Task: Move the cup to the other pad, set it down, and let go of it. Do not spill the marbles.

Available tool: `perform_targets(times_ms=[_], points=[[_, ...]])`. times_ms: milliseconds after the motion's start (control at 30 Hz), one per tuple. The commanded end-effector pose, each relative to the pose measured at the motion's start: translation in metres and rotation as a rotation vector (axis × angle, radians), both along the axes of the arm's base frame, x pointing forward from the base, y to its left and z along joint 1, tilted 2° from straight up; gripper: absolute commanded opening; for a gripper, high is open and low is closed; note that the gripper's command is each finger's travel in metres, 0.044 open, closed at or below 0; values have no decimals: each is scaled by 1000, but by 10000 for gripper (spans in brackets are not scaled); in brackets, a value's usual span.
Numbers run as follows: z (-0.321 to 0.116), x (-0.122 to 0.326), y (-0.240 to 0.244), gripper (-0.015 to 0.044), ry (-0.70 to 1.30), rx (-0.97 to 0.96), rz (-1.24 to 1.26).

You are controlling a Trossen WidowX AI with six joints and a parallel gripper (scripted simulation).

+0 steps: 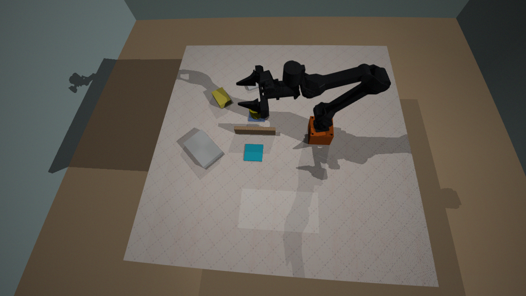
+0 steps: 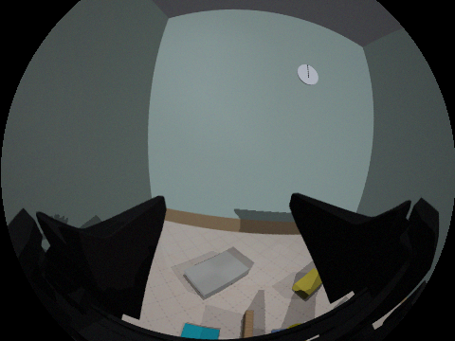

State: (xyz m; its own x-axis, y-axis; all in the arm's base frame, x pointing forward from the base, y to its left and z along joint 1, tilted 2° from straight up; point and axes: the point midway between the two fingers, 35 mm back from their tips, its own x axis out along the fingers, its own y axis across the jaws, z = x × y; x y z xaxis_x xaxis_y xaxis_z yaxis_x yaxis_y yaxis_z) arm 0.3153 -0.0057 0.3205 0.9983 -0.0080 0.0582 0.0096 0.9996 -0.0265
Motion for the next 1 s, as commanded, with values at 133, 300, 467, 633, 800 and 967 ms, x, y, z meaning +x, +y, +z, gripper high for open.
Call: perform_targets(times_ms=[133,300,467,633,800,967], points=[[-53,29,-30,269,292,-216,-64],[-132,42,-76,167,721,-468,-29],[-202,27,-114,167,1093,-618,148],[-258,-9,-139,167,1397,-673,454],[-279,-35,-148,167,1503,-661,642],[-279,-35,-148,167,1503,-661,642]])
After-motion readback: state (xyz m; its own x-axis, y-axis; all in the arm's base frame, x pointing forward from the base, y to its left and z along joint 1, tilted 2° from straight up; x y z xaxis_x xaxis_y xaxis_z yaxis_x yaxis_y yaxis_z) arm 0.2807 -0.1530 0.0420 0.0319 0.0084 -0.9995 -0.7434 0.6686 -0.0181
